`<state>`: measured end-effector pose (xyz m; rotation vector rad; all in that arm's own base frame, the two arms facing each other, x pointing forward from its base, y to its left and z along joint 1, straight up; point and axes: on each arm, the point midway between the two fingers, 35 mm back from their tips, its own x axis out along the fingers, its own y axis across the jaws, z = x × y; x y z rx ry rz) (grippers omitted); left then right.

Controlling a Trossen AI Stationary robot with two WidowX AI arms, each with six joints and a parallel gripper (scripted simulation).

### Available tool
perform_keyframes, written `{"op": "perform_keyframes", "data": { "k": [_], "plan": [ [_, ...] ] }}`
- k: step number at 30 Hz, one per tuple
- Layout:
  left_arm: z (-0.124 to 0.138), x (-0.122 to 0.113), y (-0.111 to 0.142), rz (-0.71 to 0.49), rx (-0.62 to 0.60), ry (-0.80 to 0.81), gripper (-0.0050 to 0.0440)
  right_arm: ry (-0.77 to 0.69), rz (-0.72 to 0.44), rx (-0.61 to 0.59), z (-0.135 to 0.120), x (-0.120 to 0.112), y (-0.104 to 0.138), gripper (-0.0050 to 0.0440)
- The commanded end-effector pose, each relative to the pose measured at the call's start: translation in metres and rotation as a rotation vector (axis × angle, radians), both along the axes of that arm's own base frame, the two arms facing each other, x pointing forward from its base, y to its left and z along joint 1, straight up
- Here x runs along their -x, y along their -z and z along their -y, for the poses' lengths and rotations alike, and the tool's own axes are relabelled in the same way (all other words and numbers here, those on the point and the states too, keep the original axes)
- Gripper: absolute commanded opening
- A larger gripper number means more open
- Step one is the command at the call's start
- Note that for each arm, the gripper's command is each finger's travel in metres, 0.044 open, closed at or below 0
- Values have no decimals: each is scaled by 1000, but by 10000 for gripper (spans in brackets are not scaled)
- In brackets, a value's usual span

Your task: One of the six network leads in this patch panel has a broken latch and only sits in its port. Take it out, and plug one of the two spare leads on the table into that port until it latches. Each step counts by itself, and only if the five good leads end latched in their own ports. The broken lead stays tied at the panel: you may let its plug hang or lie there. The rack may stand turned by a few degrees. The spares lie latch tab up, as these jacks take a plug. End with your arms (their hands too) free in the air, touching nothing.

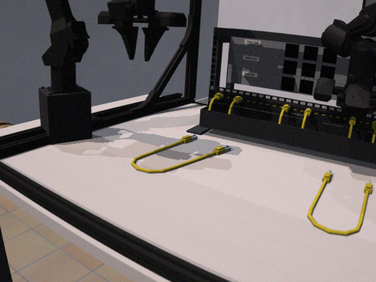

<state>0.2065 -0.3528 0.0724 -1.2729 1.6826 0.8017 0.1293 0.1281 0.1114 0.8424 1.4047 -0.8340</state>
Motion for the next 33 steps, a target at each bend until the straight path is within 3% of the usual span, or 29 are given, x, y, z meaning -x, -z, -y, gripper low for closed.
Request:
{"op": "perform_keyframes", "data": {
  "k": [1, 20, 21, 33],
  "plan": [
    [0, 0, 0, 0, 0, 0, 55, 0, 0, 0, 0, 0, 0, 176],
    [0, 0, 0, 0, 0, 0, 55, 0, 0, 0, 0, 0, 0, 176],
    [-38, -11, 0, 0, 0, 0, 55, 0, 0, 0, 0, 0, 0, 176],
    [-38, -11, 0, 0, 0, 0, 55, 0, 0, 0, 0, 0, 0, 176]
  ]
}}
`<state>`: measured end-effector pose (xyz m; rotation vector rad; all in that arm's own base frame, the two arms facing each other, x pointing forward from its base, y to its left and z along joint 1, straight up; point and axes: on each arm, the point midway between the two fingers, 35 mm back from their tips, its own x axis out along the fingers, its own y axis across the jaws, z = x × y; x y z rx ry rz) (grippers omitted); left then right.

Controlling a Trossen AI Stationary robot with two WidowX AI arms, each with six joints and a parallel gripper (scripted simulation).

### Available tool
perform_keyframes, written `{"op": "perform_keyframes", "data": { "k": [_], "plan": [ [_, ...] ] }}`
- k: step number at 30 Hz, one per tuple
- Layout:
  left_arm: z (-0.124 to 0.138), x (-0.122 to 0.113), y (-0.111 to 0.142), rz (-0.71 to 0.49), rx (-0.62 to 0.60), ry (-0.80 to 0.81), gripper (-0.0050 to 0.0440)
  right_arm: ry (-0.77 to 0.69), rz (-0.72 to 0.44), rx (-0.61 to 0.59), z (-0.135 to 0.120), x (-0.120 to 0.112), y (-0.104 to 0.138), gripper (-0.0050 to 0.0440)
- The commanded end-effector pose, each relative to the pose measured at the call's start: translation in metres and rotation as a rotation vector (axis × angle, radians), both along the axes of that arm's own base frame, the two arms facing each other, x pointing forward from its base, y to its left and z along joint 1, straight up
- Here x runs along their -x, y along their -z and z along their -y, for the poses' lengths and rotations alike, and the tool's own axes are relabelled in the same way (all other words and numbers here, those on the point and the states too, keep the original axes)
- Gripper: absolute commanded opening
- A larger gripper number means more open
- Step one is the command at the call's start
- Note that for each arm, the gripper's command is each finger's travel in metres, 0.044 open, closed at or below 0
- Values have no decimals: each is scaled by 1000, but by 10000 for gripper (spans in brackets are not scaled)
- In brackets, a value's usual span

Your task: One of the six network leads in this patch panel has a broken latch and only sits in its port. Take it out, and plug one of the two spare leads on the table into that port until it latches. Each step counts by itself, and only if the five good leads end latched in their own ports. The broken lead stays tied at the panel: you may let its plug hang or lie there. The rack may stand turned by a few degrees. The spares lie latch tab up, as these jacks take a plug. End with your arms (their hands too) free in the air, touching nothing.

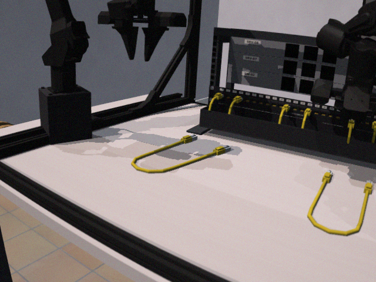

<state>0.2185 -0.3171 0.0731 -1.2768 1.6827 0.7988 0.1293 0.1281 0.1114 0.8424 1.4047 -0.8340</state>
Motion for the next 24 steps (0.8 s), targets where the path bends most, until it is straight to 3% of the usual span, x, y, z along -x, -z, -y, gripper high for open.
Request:
{"op": "perform_keyframes", "data": {
  "k": [1, 4, 5, 21, 24],
  "plan": [
    [-3, 1, 1, -2, -3, 1, 55, 0, 0, 0, 0, 0, 0, 176],
    [-3, 1, 1, -2, -3, 1, 55, 0, 0, 0, 0, 0, 0, 176],
    [-39, -10, -8, 0, 0, 0, 55, 0, 0, 0, 0, 0, 0, 176],
    [-39, -10, -8, 0, 0, 0, 55, 0, 0, 0, 0, 0, 0, 176],
    [-49, -13, -10, -4, -2, 1, 55, 0, 0, 0, 0, 0, 0, 176]
  ]
}}
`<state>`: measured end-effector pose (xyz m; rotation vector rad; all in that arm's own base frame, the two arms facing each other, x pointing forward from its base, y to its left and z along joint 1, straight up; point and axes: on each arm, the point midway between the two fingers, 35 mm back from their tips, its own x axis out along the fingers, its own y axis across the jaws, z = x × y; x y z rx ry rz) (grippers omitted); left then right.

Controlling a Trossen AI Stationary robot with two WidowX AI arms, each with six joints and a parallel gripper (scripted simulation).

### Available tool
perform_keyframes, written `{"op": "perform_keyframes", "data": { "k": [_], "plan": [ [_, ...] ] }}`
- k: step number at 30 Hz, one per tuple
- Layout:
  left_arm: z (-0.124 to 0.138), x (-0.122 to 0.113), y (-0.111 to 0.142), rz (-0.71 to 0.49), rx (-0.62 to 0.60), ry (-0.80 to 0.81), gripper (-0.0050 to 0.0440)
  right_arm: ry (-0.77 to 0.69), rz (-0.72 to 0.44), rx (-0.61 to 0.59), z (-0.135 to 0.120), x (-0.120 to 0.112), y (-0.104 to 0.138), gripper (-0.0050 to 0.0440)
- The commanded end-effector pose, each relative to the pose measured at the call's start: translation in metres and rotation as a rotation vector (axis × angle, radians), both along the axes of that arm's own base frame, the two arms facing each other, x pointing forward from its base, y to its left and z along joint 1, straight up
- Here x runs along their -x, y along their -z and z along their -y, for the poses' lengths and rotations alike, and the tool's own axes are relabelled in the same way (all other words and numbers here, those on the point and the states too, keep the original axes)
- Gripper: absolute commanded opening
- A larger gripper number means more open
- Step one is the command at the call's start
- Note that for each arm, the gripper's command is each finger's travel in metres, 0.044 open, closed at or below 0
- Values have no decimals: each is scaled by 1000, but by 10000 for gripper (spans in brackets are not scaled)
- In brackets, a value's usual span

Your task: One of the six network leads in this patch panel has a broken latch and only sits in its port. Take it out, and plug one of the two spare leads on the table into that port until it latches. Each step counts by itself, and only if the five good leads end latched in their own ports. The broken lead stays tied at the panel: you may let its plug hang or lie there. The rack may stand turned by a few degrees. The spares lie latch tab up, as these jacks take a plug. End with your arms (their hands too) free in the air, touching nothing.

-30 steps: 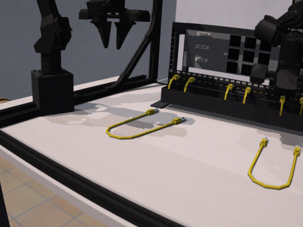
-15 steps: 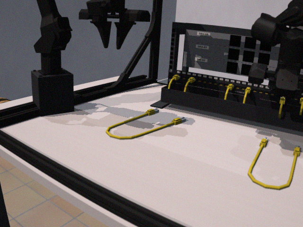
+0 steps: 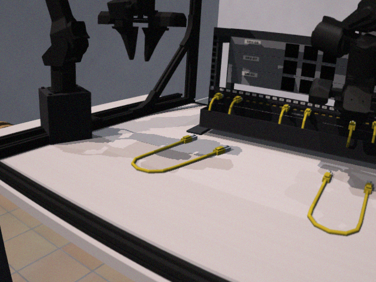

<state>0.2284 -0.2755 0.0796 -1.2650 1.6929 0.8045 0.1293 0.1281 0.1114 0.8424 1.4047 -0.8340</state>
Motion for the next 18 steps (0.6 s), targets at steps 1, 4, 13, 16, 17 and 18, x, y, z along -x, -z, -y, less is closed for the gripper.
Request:
{"op": "perform_keyframes", "data": {
  "k": [1, 4, 13, 16, 17, 18],
  "plan": [
    [-7, -3, -4, 6, 2, -7, 55, 0, 0, 0, 0, 0, 0, 176],
    [-7, -3, -4, 6, 2, -7, 55, 0, 0, 0, 0, 0, 0, 176],
    [-7, -3, -4, 6, 2, -7, 55, 0, 0, 0, 0, 0, 0, 176],
    [-47, 22, 24, 1, 2, -4, 55, 0, 0, 0, 0, 0, 0, 176],
    [-47, 22, 24, 1, 2, -4, 55, 0, 0, 0, 0, 0, 0, 176],
    [-47, 22, 24, 1, 2, -4, 55, 0, 0, 0, 0, 0, 0, 176]
  ]
}}
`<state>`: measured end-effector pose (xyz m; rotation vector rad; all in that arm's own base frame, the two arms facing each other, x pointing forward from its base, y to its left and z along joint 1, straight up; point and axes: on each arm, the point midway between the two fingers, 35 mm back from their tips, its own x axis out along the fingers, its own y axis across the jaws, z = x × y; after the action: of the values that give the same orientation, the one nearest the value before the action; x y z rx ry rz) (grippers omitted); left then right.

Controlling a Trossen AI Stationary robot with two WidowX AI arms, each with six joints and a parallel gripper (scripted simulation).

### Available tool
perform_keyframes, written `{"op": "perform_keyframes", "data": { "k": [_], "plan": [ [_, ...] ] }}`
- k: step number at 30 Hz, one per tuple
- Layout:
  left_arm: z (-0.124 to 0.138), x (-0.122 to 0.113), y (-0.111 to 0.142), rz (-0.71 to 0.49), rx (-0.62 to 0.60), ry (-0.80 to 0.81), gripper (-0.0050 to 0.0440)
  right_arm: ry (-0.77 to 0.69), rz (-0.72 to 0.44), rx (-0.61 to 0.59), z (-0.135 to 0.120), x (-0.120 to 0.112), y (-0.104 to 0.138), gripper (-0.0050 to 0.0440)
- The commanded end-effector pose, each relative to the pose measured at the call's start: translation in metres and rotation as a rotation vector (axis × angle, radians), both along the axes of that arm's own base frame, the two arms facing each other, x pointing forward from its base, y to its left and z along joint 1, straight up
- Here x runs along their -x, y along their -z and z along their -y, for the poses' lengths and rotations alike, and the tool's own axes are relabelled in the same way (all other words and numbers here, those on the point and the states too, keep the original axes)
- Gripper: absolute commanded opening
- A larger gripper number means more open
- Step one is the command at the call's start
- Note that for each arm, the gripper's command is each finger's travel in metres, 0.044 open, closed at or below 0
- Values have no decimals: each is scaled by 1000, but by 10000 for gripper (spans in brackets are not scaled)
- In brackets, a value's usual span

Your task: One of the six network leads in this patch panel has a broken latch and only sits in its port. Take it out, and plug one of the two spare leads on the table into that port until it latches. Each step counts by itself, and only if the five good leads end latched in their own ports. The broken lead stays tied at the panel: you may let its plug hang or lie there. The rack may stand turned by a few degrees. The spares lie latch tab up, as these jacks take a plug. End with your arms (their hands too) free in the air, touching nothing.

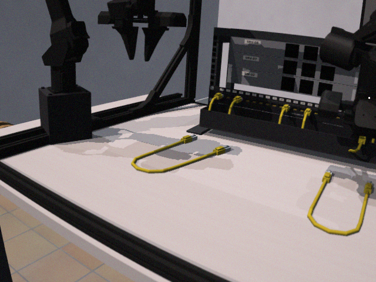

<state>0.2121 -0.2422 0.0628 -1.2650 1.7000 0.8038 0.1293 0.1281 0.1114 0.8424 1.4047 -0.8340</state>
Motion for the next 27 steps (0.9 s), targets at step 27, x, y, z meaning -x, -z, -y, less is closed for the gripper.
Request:
{"op": "perform_keyframes", "data": {
  "k": [27],
  "plan": [
    [11, 11, 7, 6, 9, 3, 55, 0, 0, 0, 0, 0, 0, 176]
  ]
}}
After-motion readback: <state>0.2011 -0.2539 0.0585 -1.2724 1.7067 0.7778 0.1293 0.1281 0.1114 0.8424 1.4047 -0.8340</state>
